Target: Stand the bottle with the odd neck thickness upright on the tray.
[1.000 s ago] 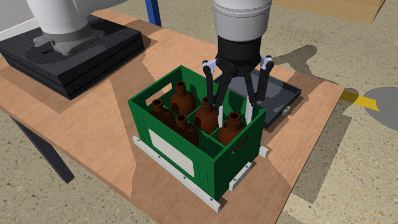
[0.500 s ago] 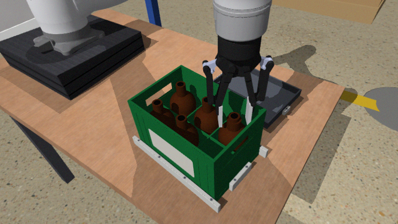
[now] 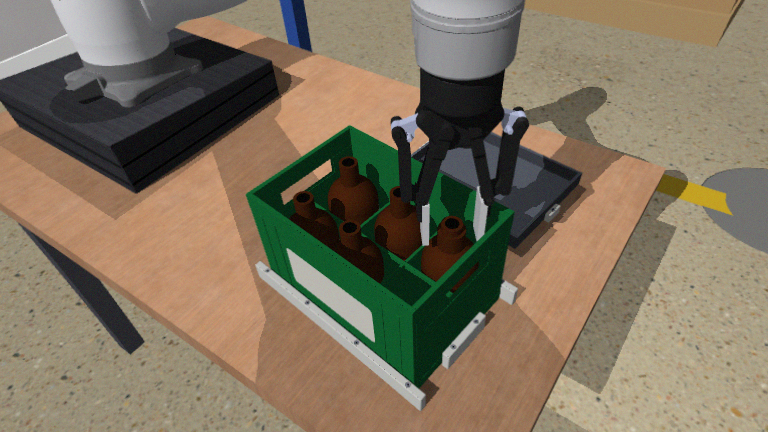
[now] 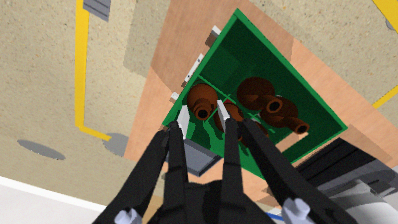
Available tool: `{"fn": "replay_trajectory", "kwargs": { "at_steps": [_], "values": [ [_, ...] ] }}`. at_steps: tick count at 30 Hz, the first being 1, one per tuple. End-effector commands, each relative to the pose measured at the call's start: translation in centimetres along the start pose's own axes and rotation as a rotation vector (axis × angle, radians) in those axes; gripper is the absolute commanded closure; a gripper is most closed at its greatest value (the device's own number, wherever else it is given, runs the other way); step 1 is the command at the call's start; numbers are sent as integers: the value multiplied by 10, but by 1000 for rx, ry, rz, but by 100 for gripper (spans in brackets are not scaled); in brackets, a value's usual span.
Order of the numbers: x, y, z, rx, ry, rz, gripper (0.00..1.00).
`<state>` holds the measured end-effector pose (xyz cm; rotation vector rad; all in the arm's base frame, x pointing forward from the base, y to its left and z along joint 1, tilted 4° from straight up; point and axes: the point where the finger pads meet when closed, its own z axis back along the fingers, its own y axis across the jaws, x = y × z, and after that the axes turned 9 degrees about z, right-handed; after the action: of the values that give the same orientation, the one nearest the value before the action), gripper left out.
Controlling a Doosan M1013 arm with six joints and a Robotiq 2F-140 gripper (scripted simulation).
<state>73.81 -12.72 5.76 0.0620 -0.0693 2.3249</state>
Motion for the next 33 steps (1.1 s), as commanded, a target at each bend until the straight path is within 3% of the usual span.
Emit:
{"fn": "replay_trajectory", "kwargs": {
  "at_steps": [1,11,33],
  "values": [
    [0,0,1,0,0,0,62],
    [0,0,11,0,0,0,62],
    [0,0,73,0,0,0,62]
  ]
}}
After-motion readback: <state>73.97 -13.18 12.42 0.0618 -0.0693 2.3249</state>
